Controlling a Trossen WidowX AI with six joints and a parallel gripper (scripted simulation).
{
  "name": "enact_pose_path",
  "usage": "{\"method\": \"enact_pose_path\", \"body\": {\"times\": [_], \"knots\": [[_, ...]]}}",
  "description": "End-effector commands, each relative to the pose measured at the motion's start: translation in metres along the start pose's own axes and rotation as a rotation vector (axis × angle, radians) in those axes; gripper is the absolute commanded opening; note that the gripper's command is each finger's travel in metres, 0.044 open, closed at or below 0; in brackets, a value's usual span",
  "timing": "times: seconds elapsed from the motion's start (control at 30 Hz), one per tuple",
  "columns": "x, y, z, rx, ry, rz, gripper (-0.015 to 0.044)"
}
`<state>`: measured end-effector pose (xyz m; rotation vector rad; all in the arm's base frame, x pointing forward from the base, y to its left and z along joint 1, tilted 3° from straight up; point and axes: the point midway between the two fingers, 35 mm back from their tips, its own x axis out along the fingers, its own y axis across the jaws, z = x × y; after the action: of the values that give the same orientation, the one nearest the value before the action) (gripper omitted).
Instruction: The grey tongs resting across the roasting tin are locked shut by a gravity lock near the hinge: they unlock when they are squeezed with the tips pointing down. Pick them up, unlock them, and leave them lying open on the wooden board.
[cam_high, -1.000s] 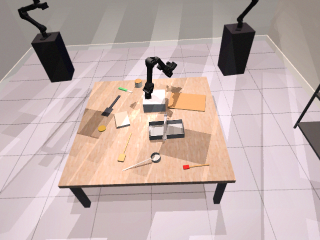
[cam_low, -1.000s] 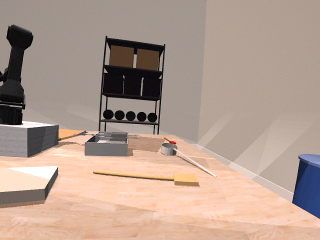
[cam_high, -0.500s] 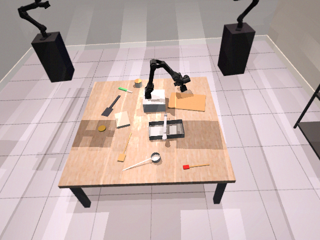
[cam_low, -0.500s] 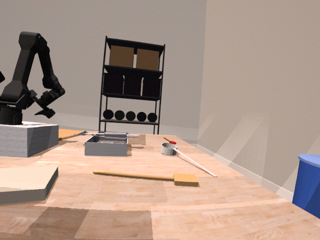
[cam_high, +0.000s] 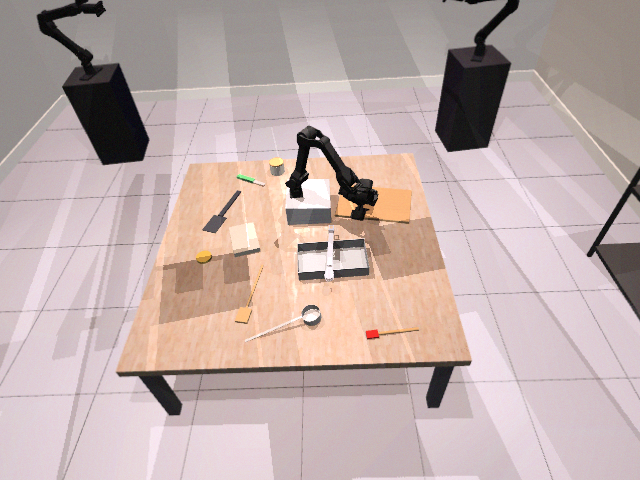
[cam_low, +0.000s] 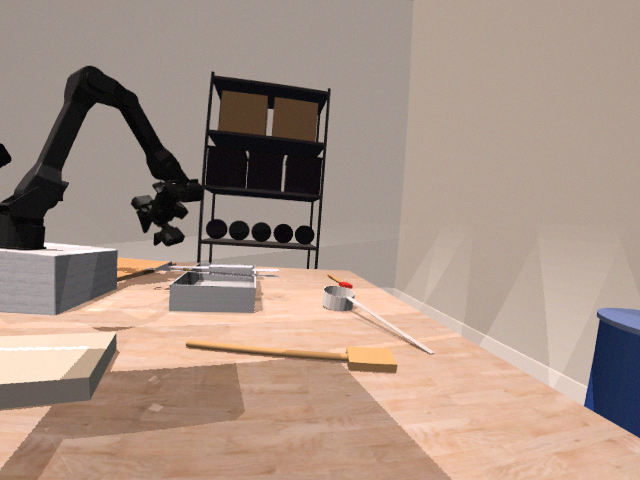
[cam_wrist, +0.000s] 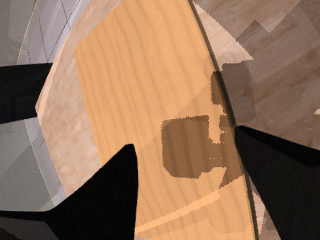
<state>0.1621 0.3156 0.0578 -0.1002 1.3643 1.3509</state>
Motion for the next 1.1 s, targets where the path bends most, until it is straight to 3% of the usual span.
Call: {"method": "enact_pose_path", "body": {"times": [0.0, 0.4, 0.7, 1.07], "knots": [[-0.032, -0.044, 0.006, 0.119, -0.056, -0.073, 0.026], [-0.162, -0.182, -0.042, 0.617, -0.243, -0.273, 0.026], [-0.19, -0.209, -0.076, 0.76, -0.256, -0.3, 0.026], [-0.186, -0.209, -0.066, 0.759, -0.256, -0.3, 0.026]]}}
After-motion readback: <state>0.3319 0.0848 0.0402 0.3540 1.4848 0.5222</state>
